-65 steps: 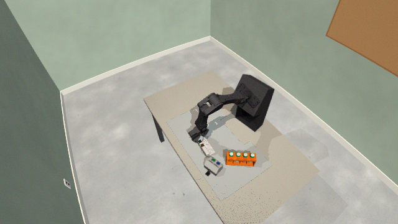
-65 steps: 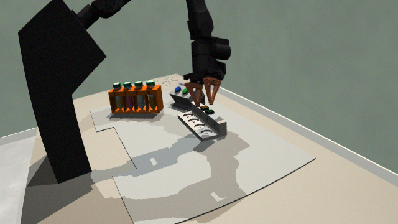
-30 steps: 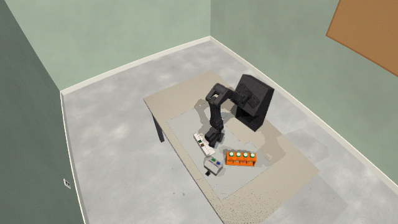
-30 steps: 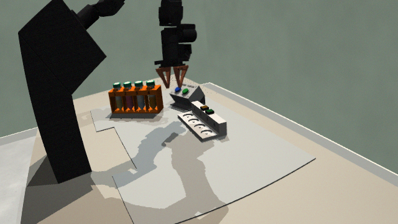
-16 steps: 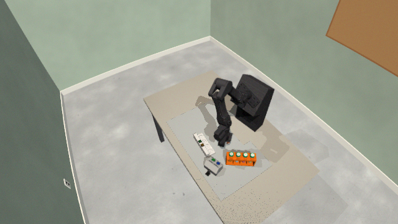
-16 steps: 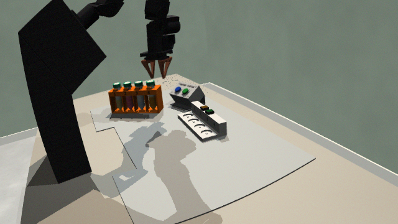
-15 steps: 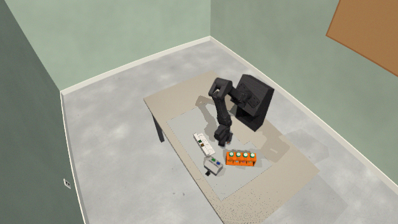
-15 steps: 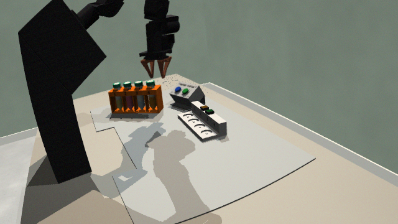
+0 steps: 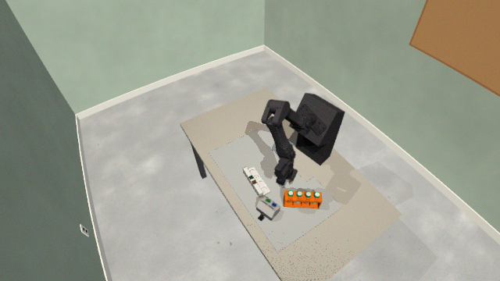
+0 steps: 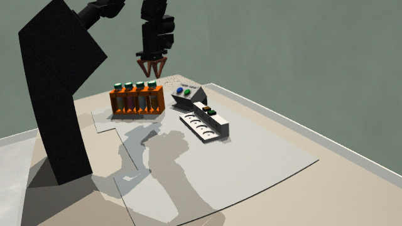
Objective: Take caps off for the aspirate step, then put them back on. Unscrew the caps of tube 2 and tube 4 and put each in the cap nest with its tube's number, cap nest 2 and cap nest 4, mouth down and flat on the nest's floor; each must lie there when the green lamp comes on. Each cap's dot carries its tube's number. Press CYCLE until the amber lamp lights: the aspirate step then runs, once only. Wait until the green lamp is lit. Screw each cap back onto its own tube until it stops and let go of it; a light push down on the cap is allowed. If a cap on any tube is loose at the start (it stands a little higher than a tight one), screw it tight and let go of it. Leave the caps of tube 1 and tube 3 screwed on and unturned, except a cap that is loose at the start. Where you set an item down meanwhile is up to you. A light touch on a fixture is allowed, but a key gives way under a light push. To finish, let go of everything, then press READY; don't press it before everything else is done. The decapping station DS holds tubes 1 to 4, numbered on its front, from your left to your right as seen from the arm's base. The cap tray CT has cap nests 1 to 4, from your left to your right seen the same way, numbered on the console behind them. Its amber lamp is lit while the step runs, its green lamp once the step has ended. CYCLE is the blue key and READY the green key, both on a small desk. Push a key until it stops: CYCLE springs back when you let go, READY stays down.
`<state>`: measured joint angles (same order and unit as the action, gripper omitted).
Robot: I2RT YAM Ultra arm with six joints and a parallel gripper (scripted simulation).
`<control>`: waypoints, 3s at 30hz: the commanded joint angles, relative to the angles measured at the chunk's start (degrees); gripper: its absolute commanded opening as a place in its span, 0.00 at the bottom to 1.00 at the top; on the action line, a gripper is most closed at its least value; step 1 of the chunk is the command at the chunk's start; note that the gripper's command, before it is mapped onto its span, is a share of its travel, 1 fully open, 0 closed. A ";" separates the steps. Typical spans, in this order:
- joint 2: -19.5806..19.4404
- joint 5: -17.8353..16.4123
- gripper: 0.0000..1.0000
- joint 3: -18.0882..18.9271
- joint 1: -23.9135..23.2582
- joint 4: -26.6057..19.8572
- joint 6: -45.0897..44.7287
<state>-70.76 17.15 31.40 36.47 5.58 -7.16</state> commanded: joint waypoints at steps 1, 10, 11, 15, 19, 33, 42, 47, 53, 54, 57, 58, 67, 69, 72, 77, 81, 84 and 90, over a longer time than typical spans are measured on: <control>-1.25 4.99 0.49 0.17 3.93 1.11 17.08; -5.62 11.19 0.49 1.32 11.51 2.26 40.98; -6.86 12.62 0.49 1.79 13.31 2.44 46.97; -8.15 13.99 0.49 2.31 15.02 2.60 52.94; -12.21 17.75 0.49 4.28 19.89 2.73 70.40; -20.99 24.05 0.49 9.91 28.28 1.53 106.50; -23.38 25.41 0.49 11.75 30.20 0.90 112.80; -25.60 24.29 0.49 12.23 28.64 3.61 111.32; -27.90 23.20 0.49 12.87 27.14 6.16 109.96; -28.48 22.93 0.49 13.05 26.77 6.77 109.64; -30.13 22.19 0.49 13.62 25.76 8.42 108.75; -30.14 22.18 0.49 13.62 25.76 8.43 108.74; -30.14 22.18 0.49 13.61 25.75 8.44 108.74; -30.14 22.18 0.49 13.61 25.75 8.45 108.74; -30.45 22.07 0.49 13.77 25.61 8.68 108.62; -30.96 21.87 0.49 13.99 25.34 9.11 108.38; -31.37 21.71 0.49 14.16 25.13 9.46 108.20; -31.47 21.67 0.49 14.20 25.07 9.55 108.15; -32.07 21.42 0.49 14.46 24.74 10.07 107.86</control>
<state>-103.02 38.57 45.78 60.99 15.59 100.79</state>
